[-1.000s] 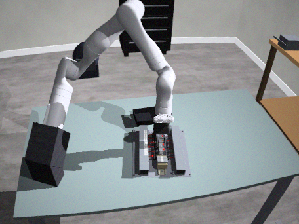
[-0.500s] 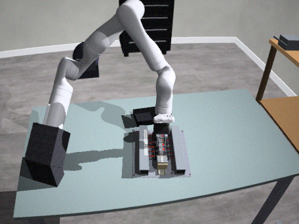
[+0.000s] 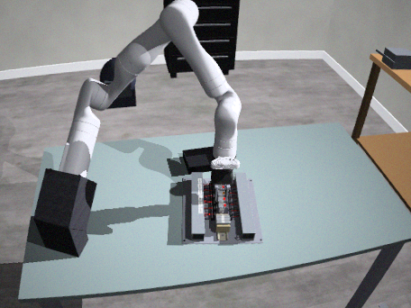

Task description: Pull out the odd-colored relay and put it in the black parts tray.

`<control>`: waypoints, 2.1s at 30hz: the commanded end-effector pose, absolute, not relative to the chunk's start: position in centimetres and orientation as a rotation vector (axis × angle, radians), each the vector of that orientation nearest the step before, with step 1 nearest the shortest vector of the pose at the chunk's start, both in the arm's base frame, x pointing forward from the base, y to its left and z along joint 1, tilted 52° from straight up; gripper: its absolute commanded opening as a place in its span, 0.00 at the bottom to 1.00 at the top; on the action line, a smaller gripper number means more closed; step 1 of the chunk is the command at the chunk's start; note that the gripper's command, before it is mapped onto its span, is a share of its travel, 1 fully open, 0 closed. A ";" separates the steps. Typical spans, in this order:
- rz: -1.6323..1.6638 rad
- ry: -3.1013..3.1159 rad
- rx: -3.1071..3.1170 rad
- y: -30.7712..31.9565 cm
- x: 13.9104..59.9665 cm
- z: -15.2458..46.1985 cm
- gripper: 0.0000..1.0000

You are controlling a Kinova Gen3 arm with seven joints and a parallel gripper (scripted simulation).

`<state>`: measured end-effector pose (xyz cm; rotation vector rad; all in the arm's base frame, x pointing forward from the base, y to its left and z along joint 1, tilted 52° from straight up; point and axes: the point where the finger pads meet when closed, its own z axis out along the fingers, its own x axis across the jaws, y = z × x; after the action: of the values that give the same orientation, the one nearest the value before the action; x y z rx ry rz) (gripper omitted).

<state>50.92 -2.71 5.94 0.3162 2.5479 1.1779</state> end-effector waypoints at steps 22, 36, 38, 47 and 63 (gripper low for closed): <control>1.171 2.537 0.324 -2.8 50.9 6.0 0.00; 1.165 2.526 0.330 -2.8 50.9 6.0 0.00; 1.168 2.531 0.327 -2.8 50.9 6.0 0.00; 1.176 2.547 0.317 -2.8 50.9 6.0 0.00; 1.188 2.570 0.304 -2.9 51.0 6.0 0.00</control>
<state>50.97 -2.76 5.97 0.3032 2.5694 1.1892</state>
